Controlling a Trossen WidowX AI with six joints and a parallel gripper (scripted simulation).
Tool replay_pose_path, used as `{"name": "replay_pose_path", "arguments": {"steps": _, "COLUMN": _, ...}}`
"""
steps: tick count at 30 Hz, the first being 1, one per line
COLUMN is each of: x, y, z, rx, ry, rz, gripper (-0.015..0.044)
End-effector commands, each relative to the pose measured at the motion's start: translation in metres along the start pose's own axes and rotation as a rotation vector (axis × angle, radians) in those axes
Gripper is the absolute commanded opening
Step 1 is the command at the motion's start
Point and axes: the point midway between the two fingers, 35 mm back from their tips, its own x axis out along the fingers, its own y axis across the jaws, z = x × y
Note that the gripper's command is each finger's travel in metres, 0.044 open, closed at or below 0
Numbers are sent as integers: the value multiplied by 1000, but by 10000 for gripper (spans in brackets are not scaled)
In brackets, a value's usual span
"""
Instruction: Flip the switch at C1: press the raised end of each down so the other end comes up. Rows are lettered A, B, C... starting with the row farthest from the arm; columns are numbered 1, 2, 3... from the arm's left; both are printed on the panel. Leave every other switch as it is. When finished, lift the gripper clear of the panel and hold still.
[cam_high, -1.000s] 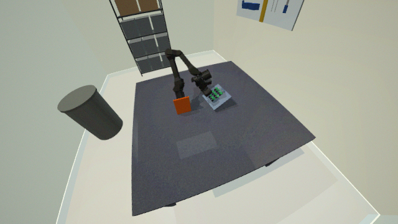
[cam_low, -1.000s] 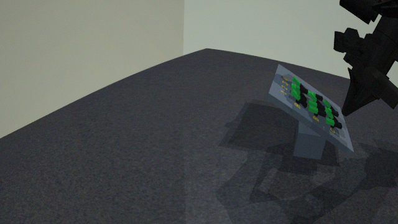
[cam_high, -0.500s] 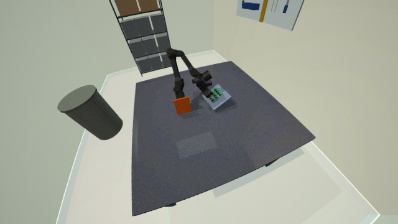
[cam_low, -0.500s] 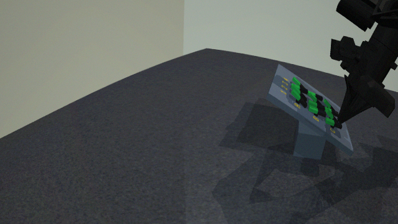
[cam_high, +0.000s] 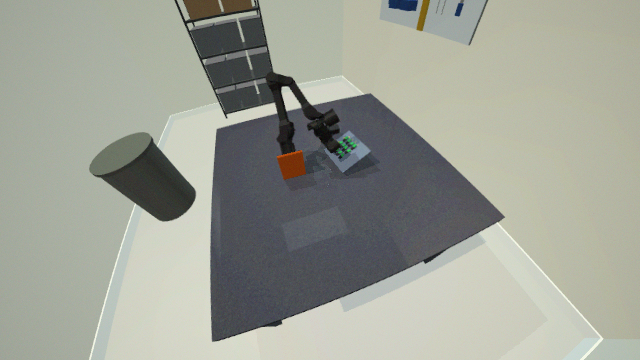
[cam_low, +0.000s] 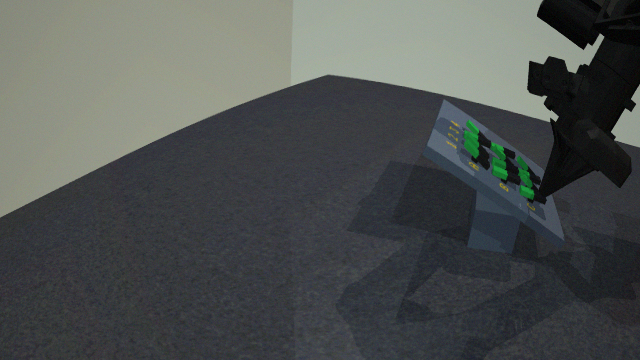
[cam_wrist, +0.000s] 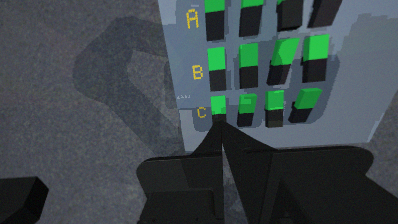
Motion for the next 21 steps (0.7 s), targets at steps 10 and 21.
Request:
{"name": "replay_pose_path", "arguments": {"steps": 10, "x": 1, "y": -1, "z": 0, "rx": 3, "ry": 1, "rz": -4, "gripper": 0}}
{"name": "replay_pose_path", "arguments": {"steps": 21, "x": 3, "y": -1, "z": 0, "rx": 3, "ry": 1, "rz": -3, "gripper": 0}}
